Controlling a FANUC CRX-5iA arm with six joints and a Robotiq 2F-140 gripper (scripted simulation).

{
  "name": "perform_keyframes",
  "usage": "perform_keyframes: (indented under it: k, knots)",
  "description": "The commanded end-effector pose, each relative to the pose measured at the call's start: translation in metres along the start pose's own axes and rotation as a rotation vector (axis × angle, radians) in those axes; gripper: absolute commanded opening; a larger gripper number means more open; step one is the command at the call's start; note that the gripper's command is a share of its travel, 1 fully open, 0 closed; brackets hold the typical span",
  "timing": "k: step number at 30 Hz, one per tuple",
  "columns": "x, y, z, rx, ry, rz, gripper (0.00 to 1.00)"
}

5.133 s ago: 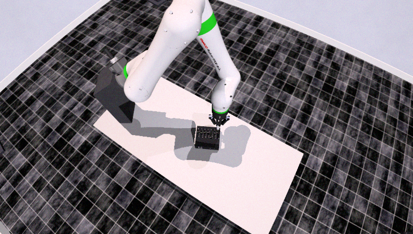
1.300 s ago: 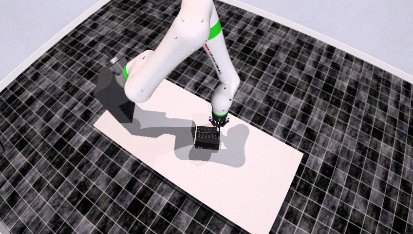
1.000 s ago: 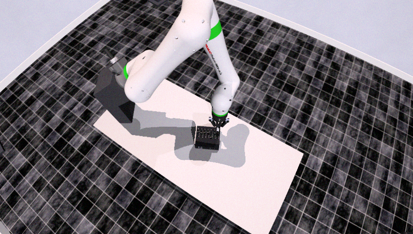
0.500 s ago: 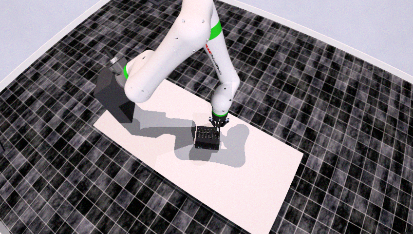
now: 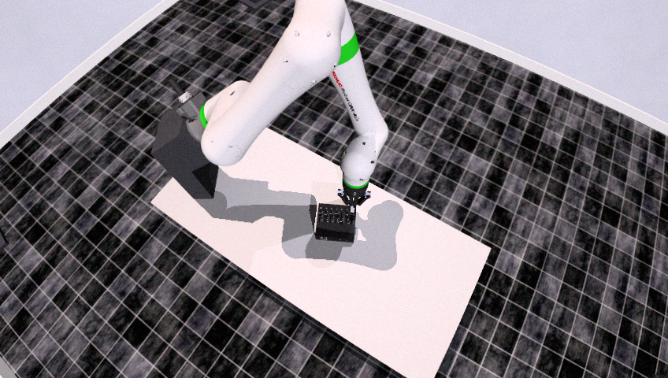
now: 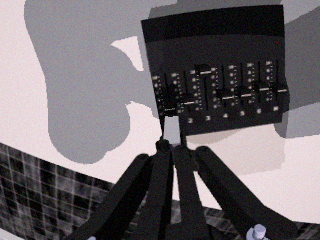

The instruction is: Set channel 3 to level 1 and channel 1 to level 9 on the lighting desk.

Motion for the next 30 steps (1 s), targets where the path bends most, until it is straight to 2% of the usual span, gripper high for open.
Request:
perform_keyframes:
  k: [1,30]
  knots:
    - [-0.0002,-0.0005,-0.0001,0.0,0.0,0.0,0.0]
    - [-0.0023,-0.0096,-0.0001,0.0,0.0,0.0,0.0]
Point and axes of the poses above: the point where the finger pads meet when closed, its own z axis out along the fingers, its own x axis across the jaws, y = z × x, the point moved 2 cm from there along -z, back along the fingers, and after that the axes turned 13 degrees about z, right-handed, at the moved point
